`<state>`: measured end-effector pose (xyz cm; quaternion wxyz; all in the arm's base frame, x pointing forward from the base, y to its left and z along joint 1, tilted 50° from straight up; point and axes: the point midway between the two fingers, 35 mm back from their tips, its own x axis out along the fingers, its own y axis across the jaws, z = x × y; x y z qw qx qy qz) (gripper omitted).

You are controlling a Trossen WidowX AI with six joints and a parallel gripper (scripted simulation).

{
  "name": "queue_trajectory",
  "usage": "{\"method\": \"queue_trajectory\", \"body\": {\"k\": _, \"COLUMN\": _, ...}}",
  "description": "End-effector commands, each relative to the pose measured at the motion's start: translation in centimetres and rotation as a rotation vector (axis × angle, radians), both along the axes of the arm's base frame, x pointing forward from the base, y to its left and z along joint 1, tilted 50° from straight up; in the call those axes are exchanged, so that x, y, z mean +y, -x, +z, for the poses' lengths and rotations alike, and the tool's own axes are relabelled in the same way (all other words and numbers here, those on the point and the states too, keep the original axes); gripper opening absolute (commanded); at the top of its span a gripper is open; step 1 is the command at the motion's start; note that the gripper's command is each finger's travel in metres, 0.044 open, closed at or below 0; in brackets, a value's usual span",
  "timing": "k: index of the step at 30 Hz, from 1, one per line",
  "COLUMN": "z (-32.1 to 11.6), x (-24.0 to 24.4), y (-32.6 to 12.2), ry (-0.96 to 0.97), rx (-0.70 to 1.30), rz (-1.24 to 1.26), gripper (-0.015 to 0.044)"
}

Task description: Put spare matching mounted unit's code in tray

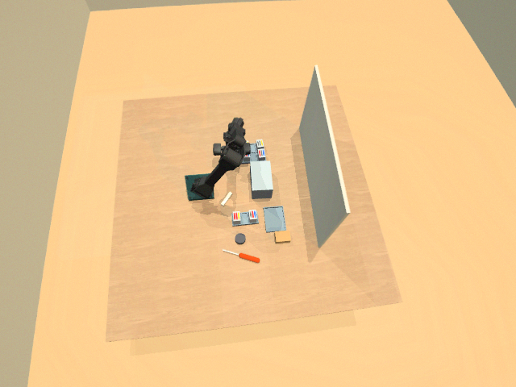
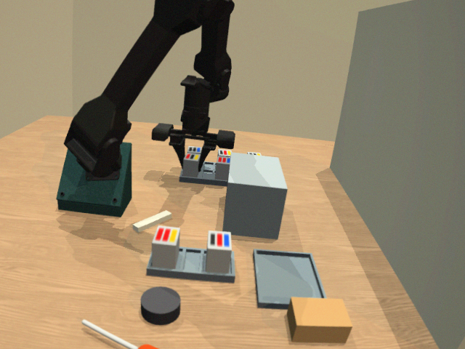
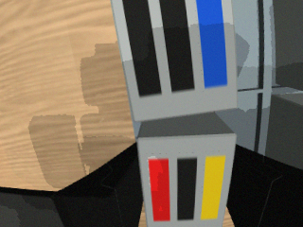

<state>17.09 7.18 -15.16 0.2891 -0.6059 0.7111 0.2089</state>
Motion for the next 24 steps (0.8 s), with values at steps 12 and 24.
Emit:
{"method": "queue_trajectory", "body": {"k": 12, "z": 3.9, "x": 4.6, "y": -0.7, "ry": 0.0, "rx": 0.003, "rz": 0.004, "gripper": 0.0}}
{"method": "queue_trajectory", "body": {"k": 24, "z": 6.0, "x": 6.2, "y": -0.7, "ry": 0.003, "rx": 0.007, "rz": 0.01, "gripper": 0.0}}
